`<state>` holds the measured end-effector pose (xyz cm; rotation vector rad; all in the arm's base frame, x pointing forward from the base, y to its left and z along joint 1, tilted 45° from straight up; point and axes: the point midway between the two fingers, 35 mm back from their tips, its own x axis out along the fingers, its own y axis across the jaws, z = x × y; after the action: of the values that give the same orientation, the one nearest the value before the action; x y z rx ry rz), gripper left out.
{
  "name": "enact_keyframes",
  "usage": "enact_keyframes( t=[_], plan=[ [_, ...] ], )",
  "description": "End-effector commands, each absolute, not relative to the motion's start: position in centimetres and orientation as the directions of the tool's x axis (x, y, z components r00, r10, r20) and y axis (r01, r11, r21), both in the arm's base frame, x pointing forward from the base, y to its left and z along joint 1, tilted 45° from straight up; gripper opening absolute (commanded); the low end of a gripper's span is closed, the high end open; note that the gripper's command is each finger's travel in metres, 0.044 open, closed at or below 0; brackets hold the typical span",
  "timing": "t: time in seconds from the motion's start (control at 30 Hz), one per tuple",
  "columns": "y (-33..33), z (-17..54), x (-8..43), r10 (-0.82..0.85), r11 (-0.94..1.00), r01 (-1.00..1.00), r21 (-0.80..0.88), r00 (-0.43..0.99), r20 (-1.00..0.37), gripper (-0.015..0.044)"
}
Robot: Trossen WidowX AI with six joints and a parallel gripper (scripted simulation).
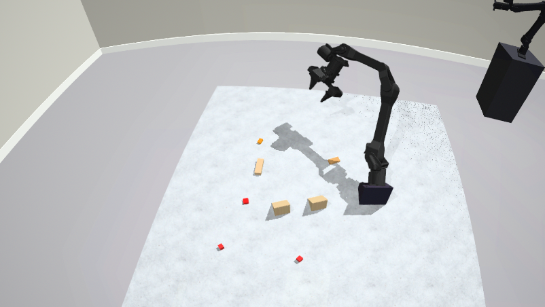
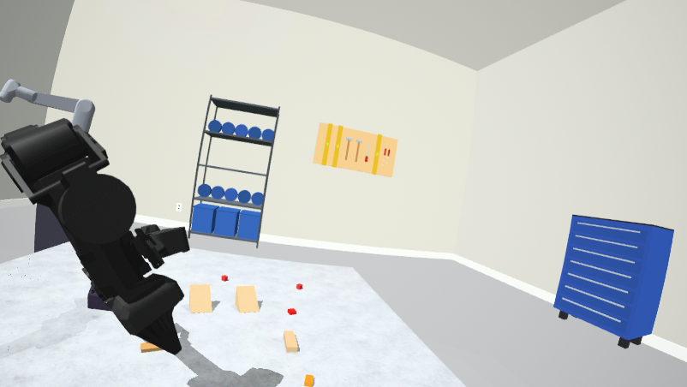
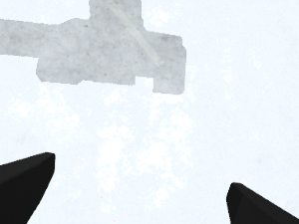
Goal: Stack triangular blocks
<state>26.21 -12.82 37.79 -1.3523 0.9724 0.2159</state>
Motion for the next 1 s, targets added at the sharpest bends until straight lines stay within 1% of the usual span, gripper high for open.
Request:
enact_keyframes(
  t=[0.0,0.03,0.1,0.2,0.37,0.53,0.67,0.77,0.87,0.97],
  plan=[
    [-12.8,37.7,26.3,-0.387,0.263,-0.647,-0.716,0.609,-0.692,0.0426],
    [-12.7,37.4,26.7,-0.381,0.262,-0.654,-0.71,0.606,-0.698,0.044],
    [-12.1,36.3,28.1,-0.359,0.256,-0.681,-0.686,0.592,-0.722,0.044],
    [-10.3,33.2,31.6,-0.311,0.236,-0.751,-0.617,0.543,-0.78,0.044],
    [-6.0,27.0,35.8,-0.301,0.204,-0.867,-0.455,0.387,-0.872,0.044],
    [0.0,20.0,38.4,-0.372,0.124,-0.952,-0.281,0.218,-0.902,0.044],
    [5.2,14.5,38.8,-0.479,0.033,-0.986,-0.161,0.126,-0.869,0.044],
    [9.0,10.4,38.2,-0.581,-0.051,-0.995,-0.082,0.096,-0.808,0.044],
    [12.8,6.5,36.9,-0.683,-0.146,-0.989,-0.014,0.111,-0.722,0.044],
    [16.2,2.7,35.0,-0.768,-0.252,-0.967,0.043,0.173,-0.616,0.044]
  ],
)
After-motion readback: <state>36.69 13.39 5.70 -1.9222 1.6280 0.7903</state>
